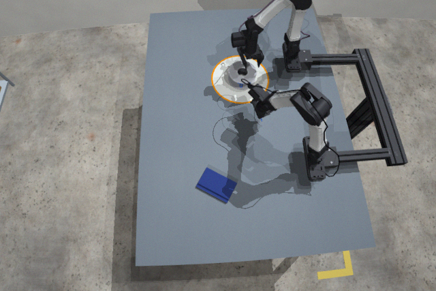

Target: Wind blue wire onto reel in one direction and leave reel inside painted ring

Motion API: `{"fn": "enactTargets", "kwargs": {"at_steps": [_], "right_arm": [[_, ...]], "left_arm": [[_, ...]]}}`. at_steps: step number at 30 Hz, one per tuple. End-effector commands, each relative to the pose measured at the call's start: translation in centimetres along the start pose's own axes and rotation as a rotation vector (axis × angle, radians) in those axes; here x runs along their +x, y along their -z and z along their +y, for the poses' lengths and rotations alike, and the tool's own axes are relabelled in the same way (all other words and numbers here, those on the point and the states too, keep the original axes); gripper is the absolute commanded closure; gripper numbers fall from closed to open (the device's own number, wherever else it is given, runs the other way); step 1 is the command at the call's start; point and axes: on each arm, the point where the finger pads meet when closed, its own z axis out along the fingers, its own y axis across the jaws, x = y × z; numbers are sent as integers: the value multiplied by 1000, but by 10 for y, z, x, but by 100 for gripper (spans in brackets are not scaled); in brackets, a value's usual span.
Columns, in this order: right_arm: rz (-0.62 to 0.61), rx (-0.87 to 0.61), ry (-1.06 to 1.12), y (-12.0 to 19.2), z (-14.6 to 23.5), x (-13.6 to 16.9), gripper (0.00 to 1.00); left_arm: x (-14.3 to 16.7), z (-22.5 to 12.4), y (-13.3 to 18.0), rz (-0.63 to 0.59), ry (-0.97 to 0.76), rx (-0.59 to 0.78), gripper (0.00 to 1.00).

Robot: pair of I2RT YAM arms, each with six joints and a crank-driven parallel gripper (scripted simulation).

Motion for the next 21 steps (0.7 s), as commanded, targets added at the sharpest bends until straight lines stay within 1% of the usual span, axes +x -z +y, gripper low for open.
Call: {"fn": "enactTargets", "kwargs": {"at_steps": [1, 13, 16, 21], "right_arm": [[-26, -36, -52, 1, 9, -2, 23], [-26, -36, -52, -1, 4, -2, 23], [-26, -36, -52, -10, 5, -2, 23], [-26, -36, -52, -35, 6, -3, 23]], "left_arm": [[-15, 4, 4, -30, -10, -3, 100], [-16, 5, 4, -30, -12, -3, 100], [-16, 5, 4, -30, -11, -3, 100], [-16, 5, 4, -30, -6, -3, 100]]}}
